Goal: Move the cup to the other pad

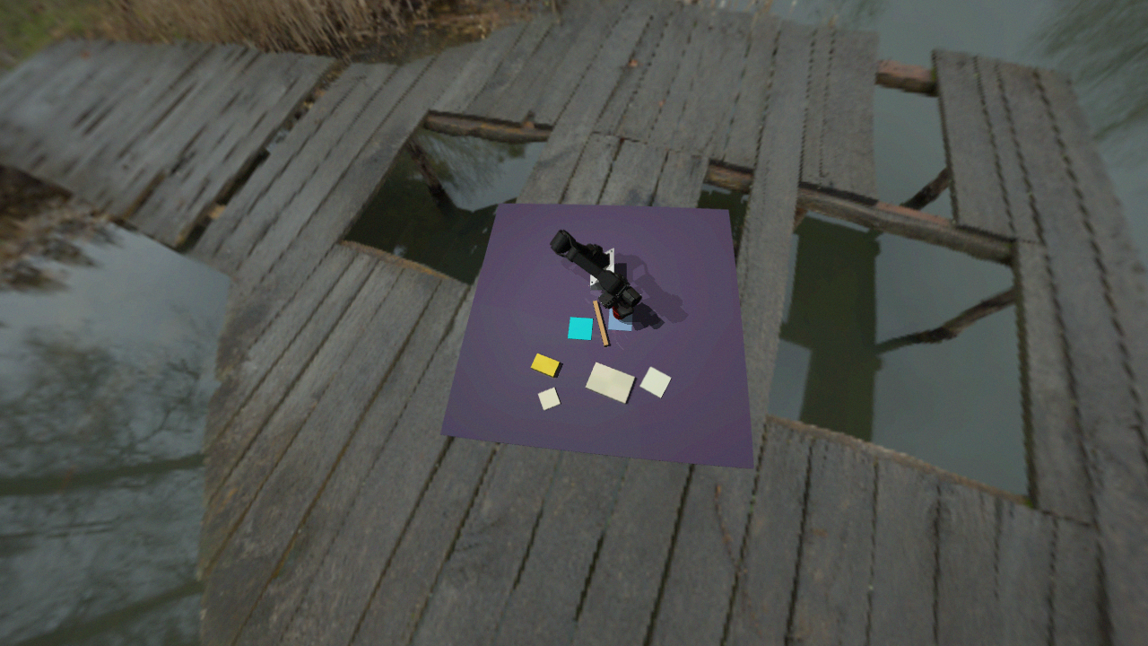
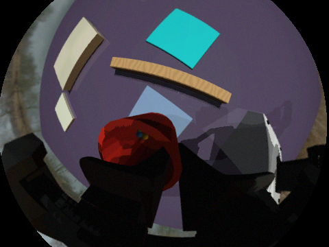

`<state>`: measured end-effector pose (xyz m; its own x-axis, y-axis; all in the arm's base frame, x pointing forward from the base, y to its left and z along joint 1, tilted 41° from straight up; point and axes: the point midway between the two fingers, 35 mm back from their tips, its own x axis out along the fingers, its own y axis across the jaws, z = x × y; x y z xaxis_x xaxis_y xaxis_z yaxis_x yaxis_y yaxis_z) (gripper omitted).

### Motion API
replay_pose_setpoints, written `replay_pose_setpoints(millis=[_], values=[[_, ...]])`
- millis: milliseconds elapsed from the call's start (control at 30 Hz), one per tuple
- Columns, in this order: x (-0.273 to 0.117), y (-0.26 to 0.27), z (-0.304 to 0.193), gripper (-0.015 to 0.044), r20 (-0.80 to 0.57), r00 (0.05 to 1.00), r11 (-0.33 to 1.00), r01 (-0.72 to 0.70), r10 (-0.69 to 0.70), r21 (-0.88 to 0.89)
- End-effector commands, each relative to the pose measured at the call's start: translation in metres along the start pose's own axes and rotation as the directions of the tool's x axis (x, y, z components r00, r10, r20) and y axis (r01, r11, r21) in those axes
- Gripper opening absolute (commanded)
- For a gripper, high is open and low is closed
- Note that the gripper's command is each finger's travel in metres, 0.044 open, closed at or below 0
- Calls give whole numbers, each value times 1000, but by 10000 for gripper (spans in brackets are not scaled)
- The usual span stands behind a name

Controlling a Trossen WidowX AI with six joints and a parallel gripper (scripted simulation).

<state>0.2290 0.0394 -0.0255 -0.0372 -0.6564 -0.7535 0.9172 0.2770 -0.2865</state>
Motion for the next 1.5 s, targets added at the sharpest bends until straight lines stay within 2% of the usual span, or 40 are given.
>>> replay_pose_setpoints(millis=[0, 1467], values=[[0, 0, 0, 0, 0, 1000, 1000, 0, 0, 0], [-2, -16, 96, 0, -1, 1000, 1000, -1, 1, 5]])
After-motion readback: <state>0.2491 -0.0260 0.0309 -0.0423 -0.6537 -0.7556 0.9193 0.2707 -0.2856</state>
